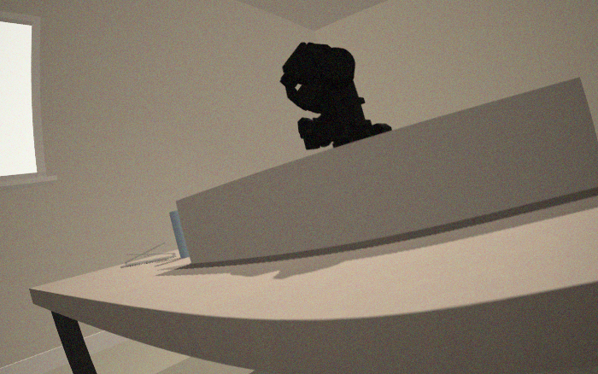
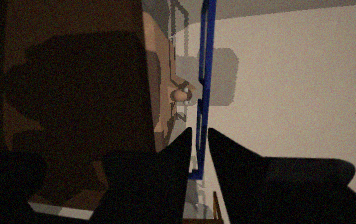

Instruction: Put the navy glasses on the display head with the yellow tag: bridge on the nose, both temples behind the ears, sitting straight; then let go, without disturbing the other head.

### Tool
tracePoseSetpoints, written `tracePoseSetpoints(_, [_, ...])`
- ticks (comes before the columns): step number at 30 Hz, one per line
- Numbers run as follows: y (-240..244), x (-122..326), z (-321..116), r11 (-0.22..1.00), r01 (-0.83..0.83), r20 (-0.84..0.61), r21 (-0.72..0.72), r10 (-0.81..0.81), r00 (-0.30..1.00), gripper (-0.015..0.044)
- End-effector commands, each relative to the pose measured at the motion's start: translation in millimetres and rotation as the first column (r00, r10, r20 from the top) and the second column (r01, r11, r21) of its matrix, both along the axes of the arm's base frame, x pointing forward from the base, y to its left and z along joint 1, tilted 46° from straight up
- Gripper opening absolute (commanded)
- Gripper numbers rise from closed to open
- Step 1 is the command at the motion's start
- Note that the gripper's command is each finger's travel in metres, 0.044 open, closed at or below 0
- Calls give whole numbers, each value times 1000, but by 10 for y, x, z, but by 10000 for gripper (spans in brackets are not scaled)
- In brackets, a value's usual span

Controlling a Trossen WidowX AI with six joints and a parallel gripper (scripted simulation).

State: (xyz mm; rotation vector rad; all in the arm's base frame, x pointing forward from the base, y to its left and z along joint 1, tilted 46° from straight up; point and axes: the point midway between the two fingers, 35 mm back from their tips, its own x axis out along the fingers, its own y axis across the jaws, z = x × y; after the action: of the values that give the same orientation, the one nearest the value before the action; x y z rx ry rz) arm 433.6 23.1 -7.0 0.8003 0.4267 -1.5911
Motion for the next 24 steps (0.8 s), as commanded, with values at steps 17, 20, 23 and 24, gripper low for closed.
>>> tracePoseSetpoints(17, [247,0,238,1000,-3,-4,7,3,1000,107])
tracePoseSetpoints(20, [276,-64,236,1000,-3,-5,8,3,1000,107])
tracePoseSetpoints(23, [331,-210,232,1000,-3,-6,8,3,1000,107])
tracePoseSetpoints(24, [349,-265,230,1000,-3,-6,8,3,1000,107])
